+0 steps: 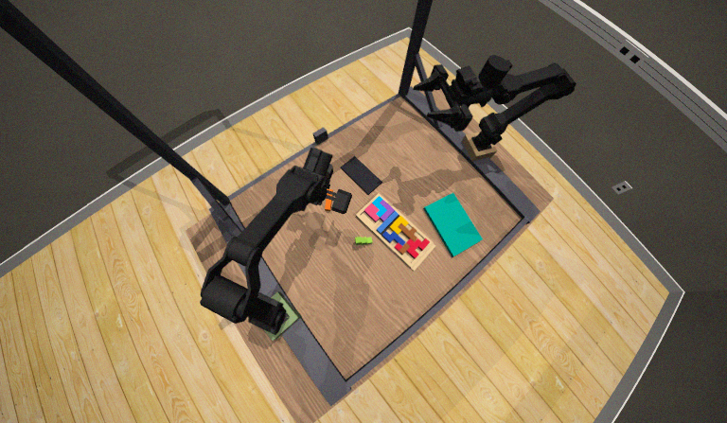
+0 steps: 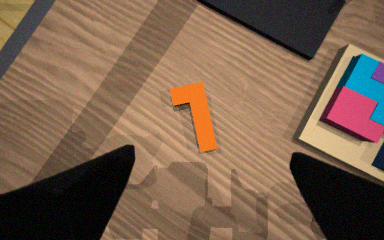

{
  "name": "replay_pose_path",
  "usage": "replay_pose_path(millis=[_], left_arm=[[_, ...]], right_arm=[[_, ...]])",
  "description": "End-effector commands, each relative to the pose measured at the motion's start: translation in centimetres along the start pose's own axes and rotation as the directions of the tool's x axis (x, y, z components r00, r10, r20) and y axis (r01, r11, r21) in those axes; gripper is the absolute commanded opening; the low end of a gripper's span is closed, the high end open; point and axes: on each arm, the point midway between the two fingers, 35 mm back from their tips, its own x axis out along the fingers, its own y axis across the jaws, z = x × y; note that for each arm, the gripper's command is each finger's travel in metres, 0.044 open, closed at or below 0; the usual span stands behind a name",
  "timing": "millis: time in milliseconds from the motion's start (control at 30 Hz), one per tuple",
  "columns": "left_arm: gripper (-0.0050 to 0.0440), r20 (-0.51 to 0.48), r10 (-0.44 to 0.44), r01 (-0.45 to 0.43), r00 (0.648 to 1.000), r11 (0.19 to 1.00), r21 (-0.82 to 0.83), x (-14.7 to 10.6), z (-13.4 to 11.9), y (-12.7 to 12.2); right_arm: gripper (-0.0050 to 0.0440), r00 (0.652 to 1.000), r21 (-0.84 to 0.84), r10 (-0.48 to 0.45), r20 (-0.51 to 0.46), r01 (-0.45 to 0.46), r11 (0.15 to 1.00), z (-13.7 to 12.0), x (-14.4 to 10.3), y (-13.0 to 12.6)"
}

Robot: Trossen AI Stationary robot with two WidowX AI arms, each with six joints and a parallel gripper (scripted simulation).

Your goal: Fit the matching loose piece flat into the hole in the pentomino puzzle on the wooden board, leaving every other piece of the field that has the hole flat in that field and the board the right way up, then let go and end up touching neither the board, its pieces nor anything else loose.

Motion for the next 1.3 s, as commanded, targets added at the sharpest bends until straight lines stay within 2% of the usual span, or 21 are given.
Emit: replay_pose_path(millis=[0, 300, 433, 533, 633, 667, 733, 900, 1000, 1267], left_arm=[[0.044, 0.019, 0.0, 0.0, 1.0, 1.0, 0.0, -0.1, 0.8, 0.0], [0.044, 0.019, 0.0, 0.0, 1.0, 1.0, 0.0, -0.1, 0.8, 0.0], [0.044, -0.015, 0.013, -0.013, 1.0, 1.0, -0.003, 0.5, 0.3, 0.3], [0.044, -0.124, 0.032, -0.033, 0.992, 0.999, -0.008, 1.6, -2.0, 0.8], [0.044, -0.272, 0.056, -0.061, 0.961, 0.998, -0.008, 2.7, -5.4, 1.6], [0.044, -0.315, 0.063, -0.069, 0.947, 0.998, -0.007, 2.9, -6.4, 1.8], [0.044, -0.315, 0.063, -0.069, 0.947, 0.998, -0.007, 2.9, -6.4, 1.8], [0.044, -0.478, 0.088, -0.101, 0.874, 0.995, -0.002, 3.5, -10.4, 2.6], [0.044, -0.523, 0.094, -0.11, 0.847, 0.994, 0.0, 3.6, -11.6, 2.9], [0.044, -0.534, 0.093, -0.109, 0.841, 0.994, 0.002, 3.6, -11.9, 2.9]], right_arm=[[0.044, 1.0, -0.016, 0.005, 0.021, -0.005, 1.0, 1.1, -0.4, 0.5], [0.044, 1.0, -0.01, 0.003, 0.022, -0.003, 1.0, 0.9, -0.6, 0.3], [0.0344, 1.0, -0.028, 0.004, 0.002, -0.004, 1.0, 1.1, 0.0, 0.4], [0.0272, 0.999, -0.064, 0.001, -0.05, -0.004, 0.998, 1.2, 1.3, 0.3], [0.02, 0.991, -0.12, -0.002, -0.13, -0.013, 0.993, 1.2, 3.3, 0.2], [0.0194, 0.988, -0.136, -0.003, -0.155, -0.019, 0.99, 1.2, 3.9, 0.2], [0.0194, 0.988, -0.136, -0.003, -0.155, -0.019, 0.99, 1.2, 3.9, 0.2], [0.0194, 0.966, -0.205, -0.004, -0.26, -0.051, 0.977, 0.8, 6.7, 0.1], [0.0194, 0.954, -0.23, -0.004, -0.3, -0.068, 0.971, 0.6, 7.8, 0.1], [0.0194, 0.946, -0.242, -0.004, -0.325, -0.08, 0.967, 0.3, 8.5, 0.1]])
